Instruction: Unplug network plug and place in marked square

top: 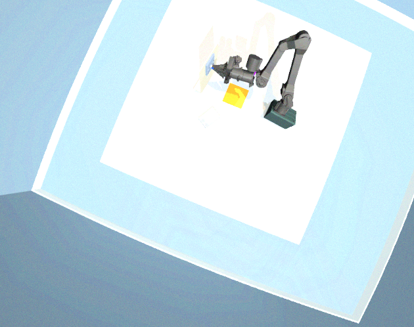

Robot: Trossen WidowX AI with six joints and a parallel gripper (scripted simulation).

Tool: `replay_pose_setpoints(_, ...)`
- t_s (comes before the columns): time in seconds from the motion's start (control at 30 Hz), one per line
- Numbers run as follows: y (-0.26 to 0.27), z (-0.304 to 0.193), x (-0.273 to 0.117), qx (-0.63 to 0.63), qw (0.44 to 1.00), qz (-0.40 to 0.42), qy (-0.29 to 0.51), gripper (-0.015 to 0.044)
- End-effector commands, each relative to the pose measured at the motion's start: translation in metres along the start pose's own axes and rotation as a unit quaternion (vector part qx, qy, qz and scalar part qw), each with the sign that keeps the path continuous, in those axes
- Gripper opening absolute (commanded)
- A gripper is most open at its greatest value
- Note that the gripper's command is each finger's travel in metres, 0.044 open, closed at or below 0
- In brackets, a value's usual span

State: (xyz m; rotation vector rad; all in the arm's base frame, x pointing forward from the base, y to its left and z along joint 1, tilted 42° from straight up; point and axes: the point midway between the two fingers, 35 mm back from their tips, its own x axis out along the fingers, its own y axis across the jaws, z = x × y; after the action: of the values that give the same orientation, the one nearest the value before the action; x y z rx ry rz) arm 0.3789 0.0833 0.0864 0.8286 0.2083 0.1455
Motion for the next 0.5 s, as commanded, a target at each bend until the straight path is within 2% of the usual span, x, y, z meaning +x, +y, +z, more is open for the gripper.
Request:
replay_pose_setpoints(0.0,0.0013,0.0013,0.0016,-0.002,1.0,0.002,-0.002,0.0049)
replay_pose_setpoints(0.23,0.0013,0.0013,0.0016,-0.002,1.0,0.002,-0.002,0.0003)
replay_pose_setpoints(0.47,0.0013,0.0008,0.0003,-0.002,1.0,0.002,-0.002,0.0)
